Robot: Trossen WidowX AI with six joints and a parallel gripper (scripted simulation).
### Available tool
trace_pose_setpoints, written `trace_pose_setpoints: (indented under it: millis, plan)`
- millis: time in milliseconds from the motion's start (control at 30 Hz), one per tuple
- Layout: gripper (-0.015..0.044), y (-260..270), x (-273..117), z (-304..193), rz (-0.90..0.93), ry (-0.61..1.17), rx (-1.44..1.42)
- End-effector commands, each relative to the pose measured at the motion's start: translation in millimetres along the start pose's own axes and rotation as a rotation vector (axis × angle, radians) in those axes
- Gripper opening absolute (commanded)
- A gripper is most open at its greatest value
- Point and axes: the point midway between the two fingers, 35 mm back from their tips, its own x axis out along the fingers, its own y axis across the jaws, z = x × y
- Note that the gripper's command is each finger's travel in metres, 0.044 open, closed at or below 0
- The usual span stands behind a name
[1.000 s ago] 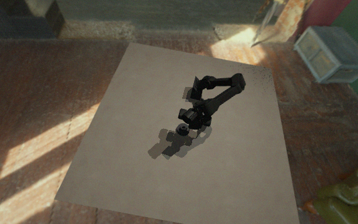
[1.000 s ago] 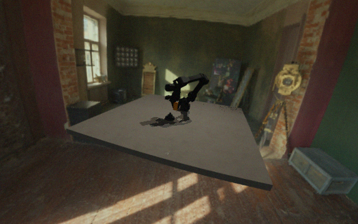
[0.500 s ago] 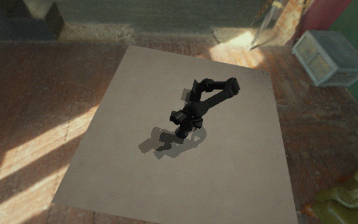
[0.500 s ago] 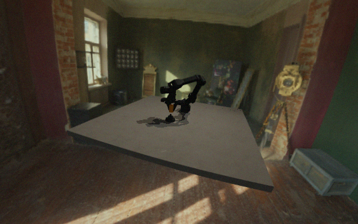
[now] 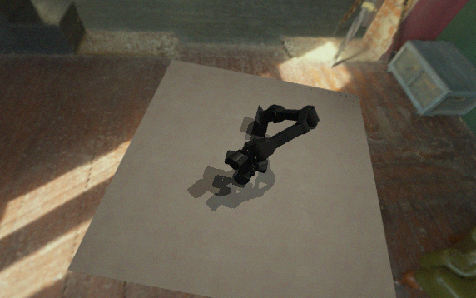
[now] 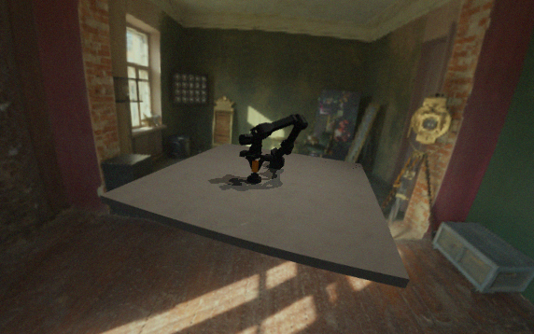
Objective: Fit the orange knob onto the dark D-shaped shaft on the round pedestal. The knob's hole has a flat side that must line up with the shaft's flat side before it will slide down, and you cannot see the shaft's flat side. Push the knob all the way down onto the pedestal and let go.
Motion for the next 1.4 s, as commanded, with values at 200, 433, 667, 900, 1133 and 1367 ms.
trace_pose_setpoints:
  millis: [200, 433, 667, 900, 1133, 1367]
  plan:
    - [0.0000, -1, 1, 3, 0.003, -0.009, 0.000]
    - [0.0000, 0, 2, 3, 0.003, -0.009, 0.000]
    - [0.0000, 0, 2, 3, 0.003, -0.009, 0.000]
    - [0.0000, 0, 3, 3, 0.003, -0.009, -0.026]
    - [0.0000, -1, 11, 1, 0.003, -0.009, -0.009]
    - [0.0000, -1, 19, 1, 0.003, -0.009, -0.009]
